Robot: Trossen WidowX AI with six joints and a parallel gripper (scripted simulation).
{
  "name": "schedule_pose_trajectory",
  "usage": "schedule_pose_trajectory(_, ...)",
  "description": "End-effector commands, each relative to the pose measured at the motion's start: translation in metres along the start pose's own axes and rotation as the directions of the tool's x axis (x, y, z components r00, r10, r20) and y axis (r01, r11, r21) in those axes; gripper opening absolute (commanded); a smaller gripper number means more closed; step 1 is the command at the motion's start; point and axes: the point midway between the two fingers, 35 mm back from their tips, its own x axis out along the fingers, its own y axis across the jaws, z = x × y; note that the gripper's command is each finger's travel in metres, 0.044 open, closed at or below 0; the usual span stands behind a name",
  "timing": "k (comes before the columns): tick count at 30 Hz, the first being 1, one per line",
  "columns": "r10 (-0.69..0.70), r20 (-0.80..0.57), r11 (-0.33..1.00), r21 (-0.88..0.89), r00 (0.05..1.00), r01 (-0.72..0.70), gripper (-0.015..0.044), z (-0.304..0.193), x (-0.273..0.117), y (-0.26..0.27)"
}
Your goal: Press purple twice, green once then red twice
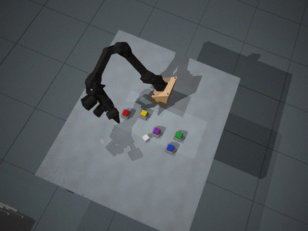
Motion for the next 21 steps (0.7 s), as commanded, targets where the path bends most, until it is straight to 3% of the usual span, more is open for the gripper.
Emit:
schedule_pose_trajectory(1, -0.162, -0.105, 0.983, -0.106, 0.981, 0.151, 0.04, -0.034, 0.052, 0.029)
schedule_pose_trajectory(6, -0.403, -0.114, 0.887, -0.294, 0.908, 0.357, 0.04, -0.09, 0.107, 0.054)
schedule_pose_trajectory(12, -0.625, 0.079, 0.647, -0.505, 0.777, 0.572, 0.04, -0.16, 0.153, 0.064)
schedule_pose_trajectory(15, -0.662, 0.189, 0.538, -0.554, 0.725, 0.635, 0.04, -0.182, 0.164, 0.063)
schedule_pose_trajectory(20, -0.663, 0.196, 0.531, -0.557, 0.722, 0.639, 0.04, -0.183, 0.164, 0.063)
schedule_pose_trajectory(21, -0.663, 0.196, 0.531, -0.557, 0.722, 0.638, 0.0374, -0.183, 0.166, 0.061)
